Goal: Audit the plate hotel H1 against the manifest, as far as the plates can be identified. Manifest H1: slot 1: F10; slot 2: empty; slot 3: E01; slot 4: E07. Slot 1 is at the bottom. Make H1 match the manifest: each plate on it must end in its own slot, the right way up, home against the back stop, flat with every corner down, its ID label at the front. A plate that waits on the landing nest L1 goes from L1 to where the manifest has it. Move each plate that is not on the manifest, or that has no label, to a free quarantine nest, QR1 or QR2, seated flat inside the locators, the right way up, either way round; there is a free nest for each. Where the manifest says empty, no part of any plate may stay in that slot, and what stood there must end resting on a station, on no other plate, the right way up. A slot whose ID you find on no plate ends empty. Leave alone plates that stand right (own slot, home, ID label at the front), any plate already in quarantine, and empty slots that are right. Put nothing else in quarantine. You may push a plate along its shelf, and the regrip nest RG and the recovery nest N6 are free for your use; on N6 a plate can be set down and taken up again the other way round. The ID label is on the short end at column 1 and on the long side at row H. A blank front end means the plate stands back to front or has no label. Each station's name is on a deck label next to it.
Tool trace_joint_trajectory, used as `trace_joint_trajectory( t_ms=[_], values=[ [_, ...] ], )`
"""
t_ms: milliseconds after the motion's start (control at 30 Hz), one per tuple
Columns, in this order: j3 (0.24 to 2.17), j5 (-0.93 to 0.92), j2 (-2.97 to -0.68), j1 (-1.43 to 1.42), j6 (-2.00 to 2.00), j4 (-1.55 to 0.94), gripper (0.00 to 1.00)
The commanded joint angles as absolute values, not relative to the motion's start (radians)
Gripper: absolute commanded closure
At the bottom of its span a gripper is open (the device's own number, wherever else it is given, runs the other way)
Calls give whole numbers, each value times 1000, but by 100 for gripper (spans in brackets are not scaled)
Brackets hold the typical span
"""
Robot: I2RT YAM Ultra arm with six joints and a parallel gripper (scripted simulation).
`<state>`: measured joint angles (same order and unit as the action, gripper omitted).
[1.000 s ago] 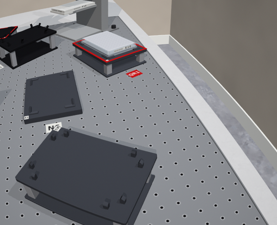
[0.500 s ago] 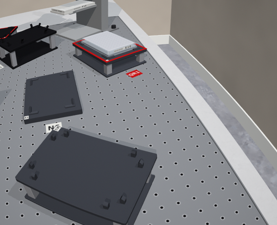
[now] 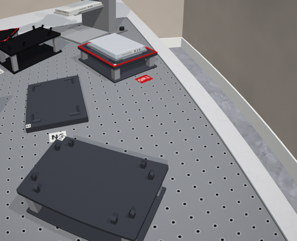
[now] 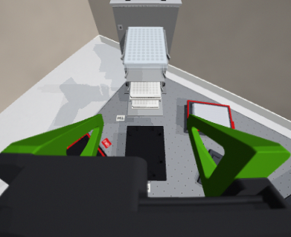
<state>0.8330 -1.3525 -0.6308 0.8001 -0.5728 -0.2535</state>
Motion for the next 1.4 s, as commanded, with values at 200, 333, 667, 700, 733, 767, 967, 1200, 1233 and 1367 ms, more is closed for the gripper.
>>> trace_joint_trajectory(
  t_ms=[200,333,667,700,733,767,967,1200,1233,1367],
  values=[
    [838,-1351,-634,802,-572,-252,0],
    [838,-1351,-634,802,-572,-252,0],
    [746,-1188,-560,639,-594,-212,0],
    [735,-1165,-552,616,-596,-208,0],
    [724,-1143,-543,593,-598,-204,0],
    [713,-1119,-535,570,-599,-200,0],
    [671,-1022,-505,472,-604,-183,0],
    [675,-1005,-515,456,-605,-176,0],
    [678,-997,-520,447,-605,-173,0],
    [687,-965,-541,416,-606,-160,0]
  ],
)
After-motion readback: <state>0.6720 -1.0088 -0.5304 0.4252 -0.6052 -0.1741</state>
